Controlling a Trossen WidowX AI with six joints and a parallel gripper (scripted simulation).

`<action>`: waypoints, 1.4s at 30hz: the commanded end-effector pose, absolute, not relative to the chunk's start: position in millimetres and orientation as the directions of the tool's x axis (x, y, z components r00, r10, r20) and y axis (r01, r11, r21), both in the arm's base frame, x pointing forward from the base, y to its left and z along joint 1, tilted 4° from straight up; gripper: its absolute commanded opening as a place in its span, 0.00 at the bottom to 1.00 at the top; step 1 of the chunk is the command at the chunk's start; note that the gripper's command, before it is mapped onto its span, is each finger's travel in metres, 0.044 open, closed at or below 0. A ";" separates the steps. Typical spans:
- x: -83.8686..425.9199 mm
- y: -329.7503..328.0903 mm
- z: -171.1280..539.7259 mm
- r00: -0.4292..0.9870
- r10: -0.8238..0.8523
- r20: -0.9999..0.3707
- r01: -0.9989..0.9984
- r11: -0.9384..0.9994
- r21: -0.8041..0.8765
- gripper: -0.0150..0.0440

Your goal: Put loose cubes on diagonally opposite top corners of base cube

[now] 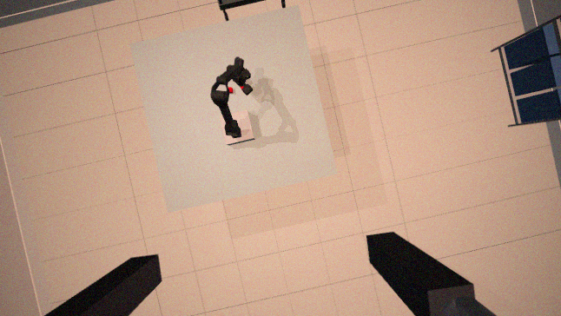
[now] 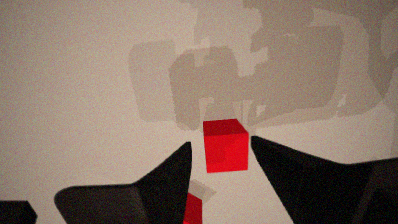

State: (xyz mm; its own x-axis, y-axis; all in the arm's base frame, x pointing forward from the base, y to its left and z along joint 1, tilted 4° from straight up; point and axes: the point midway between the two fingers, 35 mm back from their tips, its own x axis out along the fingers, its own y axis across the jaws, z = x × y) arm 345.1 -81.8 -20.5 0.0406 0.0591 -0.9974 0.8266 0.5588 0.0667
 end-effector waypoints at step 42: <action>341.6 -86.8 81.2 0.033 0.057 -0.998 0.830 0.554 0.059 0.43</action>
State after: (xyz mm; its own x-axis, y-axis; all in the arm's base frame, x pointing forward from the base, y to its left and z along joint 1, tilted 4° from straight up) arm 340.9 -85.6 70.7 0.0242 0.0629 -0.9977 0.8342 0.5487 0.0548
